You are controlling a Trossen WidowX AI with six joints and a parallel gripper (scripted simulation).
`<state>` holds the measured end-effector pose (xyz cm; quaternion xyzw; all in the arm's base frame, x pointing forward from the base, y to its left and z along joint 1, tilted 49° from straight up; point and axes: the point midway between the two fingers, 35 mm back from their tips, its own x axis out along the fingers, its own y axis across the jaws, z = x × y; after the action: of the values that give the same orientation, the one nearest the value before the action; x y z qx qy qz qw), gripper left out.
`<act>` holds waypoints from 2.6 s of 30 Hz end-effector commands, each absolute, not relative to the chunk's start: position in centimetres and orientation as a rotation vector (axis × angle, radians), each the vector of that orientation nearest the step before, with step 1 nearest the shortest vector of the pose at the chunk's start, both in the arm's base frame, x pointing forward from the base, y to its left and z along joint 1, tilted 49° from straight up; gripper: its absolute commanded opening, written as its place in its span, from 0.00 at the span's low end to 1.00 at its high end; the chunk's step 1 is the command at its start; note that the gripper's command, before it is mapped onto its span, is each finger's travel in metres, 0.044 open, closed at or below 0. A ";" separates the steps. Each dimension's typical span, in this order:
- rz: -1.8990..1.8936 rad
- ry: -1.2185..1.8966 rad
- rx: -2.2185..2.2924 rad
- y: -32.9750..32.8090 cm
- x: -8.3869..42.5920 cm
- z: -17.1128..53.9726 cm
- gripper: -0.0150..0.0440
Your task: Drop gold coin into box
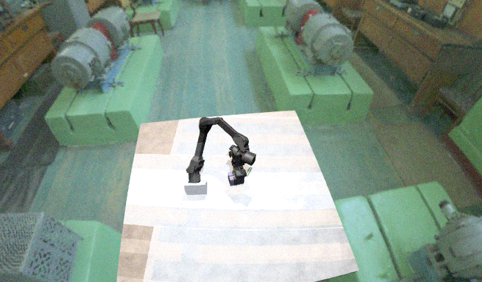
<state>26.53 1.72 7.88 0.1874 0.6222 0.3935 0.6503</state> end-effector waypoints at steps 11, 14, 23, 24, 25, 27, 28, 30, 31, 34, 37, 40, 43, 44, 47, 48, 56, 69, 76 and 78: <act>0.898 1.409 0.421 1.7 26.1 7.5 0.25; 0.896 1.410 0.422 1.6 26.0 7.6 0.25; 0.895 1.410 0.424 1.6 25.9 7.7 0.26; 0.895 1.408 0.425 1.6 26.0 7.7 0.25; 0.895 1.407 0.425 1.6 26.0 7.7 0.25; 0.894 1.406 0.426 1.6 26.1 7.7 0.25; 0.894 1.406 0.426 1.6 26.1 7.7 0.25; 0.894 1.406 0.426 1.6 26.1 7.7 0.25; 0.894 1.406 0.426 1.6 26.1 7.7 0.25; 0.894 1.406 0.426 1.7 26.1 7.6 0.25; 0.893 1.407 0.427 1.8 26.0 7.4 0.25; 0.891 1.408 0.430 1.9 25.9 7.4 0.25; 0.890 1.409 0.431 2.0 25.8 7.3 0.25; 0.890 1.409 0.431 2.1 25.8 7.3 0.25; 0.890 1.409 0.431 2.2 25.8 7.2 0.25; 0.890 1.409 0.431 2.2 25.8 7.2 0.25; 0.891 1.408 0.430 2.4 25.8 7.0 0.25; 0.891 1.408 0.430 2.8 25.8 6.6 0.25; 0.891 1.408 0.430 3.1 25.7 6.4 0.25; 0.891 1.407 0.422 2.9 25.9 6.5 0.34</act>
<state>25.84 2.90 6.53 0.1865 0.6205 0.3927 0.6527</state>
